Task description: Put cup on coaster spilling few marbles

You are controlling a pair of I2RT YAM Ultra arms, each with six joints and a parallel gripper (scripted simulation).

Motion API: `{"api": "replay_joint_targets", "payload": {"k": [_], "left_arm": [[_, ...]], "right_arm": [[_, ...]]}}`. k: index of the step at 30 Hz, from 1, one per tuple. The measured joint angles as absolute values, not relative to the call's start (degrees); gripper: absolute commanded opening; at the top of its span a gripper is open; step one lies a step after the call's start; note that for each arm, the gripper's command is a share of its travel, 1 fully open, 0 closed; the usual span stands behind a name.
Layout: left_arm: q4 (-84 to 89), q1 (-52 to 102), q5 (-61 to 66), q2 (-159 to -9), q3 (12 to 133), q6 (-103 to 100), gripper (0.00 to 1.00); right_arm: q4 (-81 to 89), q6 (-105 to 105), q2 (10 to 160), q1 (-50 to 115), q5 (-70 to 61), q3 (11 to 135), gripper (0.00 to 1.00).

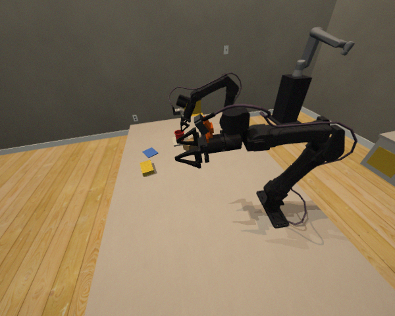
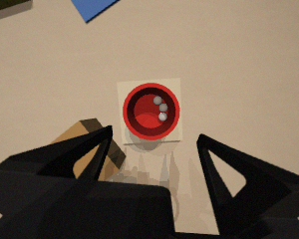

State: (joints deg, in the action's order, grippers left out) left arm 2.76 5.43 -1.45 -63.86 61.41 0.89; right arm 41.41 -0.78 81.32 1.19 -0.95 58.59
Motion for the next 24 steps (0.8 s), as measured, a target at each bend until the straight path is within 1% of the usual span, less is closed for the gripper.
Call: {"api": "replay_joint_targets", "payload": {"k": [8,24], "left_arm": [[0.99,0.71,-0.49,-61.19,60.05,0.21,1.0],[1.02,0.34,-0.08,-61.17,59.83,0.12,1.0]], "right_arm": [[39.11,-3.97,80.23,2.11,0.32,56.51,1.0],[38.41,-4.54,80.23,2.13,0.6,56.51,1.0]]}}
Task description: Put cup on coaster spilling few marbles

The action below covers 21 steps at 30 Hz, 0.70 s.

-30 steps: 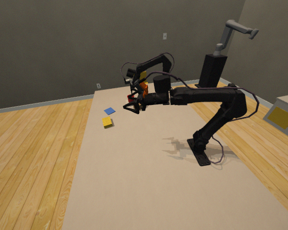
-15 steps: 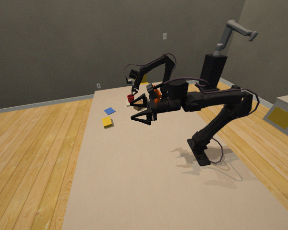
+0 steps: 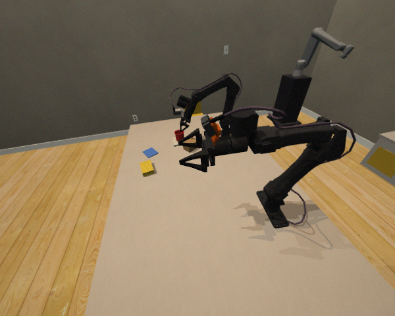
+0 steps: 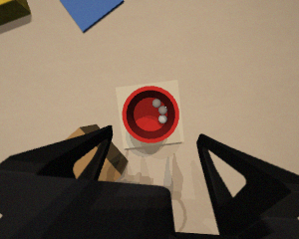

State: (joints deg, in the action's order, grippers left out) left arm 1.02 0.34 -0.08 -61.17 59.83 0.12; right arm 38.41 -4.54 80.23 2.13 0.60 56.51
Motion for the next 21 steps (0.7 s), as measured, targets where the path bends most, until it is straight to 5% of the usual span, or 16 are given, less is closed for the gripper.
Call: {"api": "replay_joint_targets", "payload": {"k": [21], "left_arm": [[1.02,0.34,-0.08,-61.17,59.83,0.12,1.0]], "right_arm": [[22.02,-1.65,60.6,1.87,1.89,56.16,1.0]]}}
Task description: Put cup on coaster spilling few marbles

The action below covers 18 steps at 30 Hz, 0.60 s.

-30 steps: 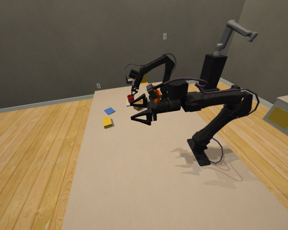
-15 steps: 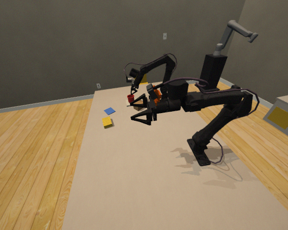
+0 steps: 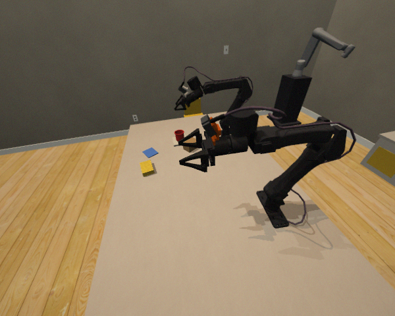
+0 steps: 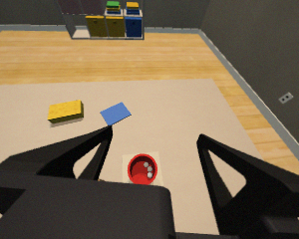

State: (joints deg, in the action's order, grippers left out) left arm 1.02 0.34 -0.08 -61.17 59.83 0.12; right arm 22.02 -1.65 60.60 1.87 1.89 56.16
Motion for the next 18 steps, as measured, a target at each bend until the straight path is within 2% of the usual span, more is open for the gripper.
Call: {"api": "replay_joint_targets", "payload": {"k": [9,18], "left_arm": [[1.02,0.34,-0.08,-61.17,59.83,0.12,1.0],[1.02,0.34,-0.08,-61.17,59.83,0.12,1.0]], "right_arm": [[7.73,-0.14,57.78,0.64,1.08,56.97,1.0],[1.45,-0.05,58.85,0.14,0.36,58.37,1.0]]}}
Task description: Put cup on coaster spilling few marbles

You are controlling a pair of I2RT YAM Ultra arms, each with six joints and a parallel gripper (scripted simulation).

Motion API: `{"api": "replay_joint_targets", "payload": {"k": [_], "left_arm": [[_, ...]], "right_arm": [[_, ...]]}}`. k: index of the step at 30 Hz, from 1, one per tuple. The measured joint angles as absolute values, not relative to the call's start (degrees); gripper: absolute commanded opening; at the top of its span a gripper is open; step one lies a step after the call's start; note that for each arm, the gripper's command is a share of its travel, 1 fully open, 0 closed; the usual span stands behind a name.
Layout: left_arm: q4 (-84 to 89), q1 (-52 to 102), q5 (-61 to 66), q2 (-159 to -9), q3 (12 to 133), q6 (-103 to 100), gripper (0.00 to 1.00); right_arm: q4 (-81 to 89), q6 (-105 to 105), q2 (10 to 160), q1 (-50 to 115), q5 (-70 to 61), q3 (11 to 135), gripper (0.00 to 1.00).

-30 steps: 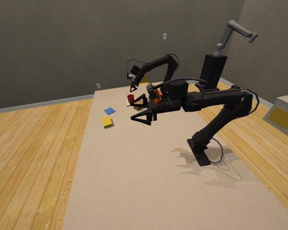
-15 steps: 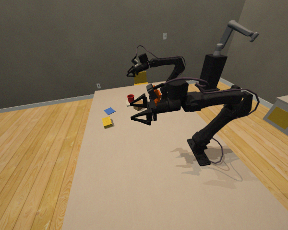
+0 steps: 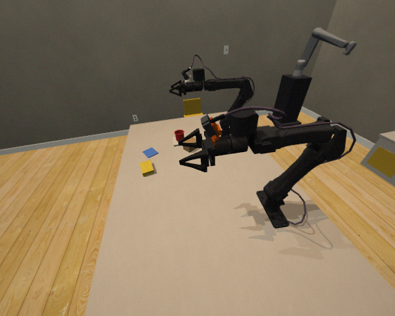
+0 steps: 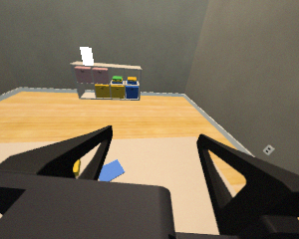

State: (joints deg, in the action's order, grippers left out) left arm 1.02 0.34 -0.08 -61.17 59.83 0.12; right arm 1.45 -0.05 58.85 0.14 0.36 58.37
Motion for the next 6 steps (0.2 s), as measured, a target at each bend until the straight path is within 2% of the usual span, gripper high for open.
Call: {"api": "replay_joint_targets", "payload": {"k": [6], "left_arm": [[1.02,0.34,-0.08,-61.17,59.83,0.12,1.0]], "right_arm": [[1.3,-0.05,59.66,0.14,0.36,58.41,1.0]]}}
